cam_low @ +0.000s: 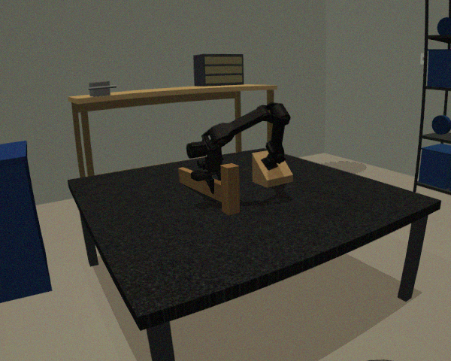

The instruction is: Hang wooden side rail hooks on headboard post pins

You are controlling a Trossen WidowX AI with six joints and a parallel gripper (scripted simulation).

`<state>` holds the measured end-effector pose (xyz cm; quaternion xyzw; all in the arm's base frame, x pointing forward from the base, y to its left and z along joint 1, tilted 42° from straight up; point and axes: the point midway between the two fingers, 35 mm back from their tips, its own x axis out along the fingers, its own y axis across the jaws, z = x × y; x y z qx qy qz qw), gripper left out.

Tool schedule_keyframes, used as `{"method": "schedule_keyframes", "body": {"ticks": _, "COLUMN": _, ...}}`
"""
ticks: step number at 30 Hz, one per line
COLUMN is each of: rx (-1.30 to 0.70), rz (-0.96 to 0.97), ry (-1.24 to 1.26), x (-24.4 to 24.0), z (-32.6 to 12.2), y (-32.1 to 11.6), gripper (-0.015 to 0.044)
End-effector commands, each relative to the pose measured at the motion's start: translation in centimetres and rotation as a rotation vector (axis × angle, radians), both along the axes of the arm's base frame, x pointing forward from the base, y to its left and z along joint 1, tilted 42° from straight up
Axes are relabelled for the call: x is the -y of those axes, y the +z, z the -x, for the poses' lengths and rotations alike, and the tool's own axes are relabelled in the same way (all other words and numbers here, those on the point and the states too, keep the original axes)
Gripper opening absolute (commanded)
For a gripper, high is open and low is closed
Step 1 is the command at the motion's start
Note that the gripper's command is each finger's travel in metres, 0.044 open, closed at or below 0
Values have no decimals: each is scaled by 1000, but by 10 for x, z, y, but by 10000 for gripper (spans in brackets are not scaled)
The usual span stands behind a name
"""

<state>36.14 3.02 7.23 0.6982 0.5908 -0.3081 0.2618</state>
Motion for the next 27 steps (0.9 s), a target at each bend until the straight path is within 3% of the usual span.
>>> {"method": "schedule_keyframes", "body": {"ticks": 1, "rx": 13, "rz": 4, "ry": -10, "x": 3, "z": -2, "y": 6, "gripper": 0}}
{"method": "schedule_keyframes", "body": {"ticks": 27, "rx": 14, "rz": 3, "ry": -10, "x": 1, "z": -2, "y": 8, "gripper": 0}}
